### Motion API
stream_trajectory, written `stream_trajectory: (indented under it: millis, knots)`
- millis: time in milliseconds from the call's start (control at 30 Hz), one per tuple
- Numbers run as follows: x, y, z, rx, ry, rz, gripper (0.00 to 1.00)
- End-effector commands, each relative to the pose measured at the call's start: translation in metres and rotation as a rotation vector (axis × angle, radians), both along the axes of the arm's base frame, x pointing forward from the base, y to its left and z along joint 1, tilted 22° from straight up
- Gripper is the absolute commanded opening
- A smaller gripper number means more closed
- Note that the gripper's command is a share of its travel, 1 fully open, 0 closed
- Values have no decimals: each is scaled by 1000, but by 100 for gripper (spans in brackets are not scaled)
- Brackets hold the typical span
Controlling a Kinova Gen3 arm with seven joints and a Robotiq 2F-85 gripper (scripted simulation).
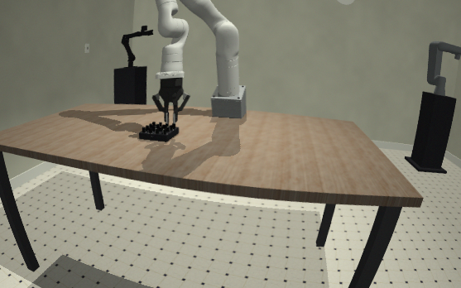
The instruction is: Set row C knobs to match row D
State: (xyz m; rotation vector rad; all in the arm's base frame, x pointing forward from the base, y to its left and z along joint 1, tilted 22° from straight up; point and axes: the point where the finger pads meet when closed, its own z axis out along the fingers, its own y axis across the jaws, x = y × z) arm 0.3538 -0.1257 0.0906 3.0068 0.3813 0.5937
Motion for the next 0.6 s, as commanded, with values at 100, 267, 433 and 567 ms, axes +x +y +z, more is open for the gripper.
stream_trajectory:
  millis: [100, 267, 433, 567]
  knots:
    - [-2, -3, -1, -5, 4, 0, 19]
    - [-2, -3, -1, -5, 3, 0, 19]
    - [-1, -3, -2, -2, 1, -8, 19]
    - [0, -3, -3, -2, 1, -8, 19]
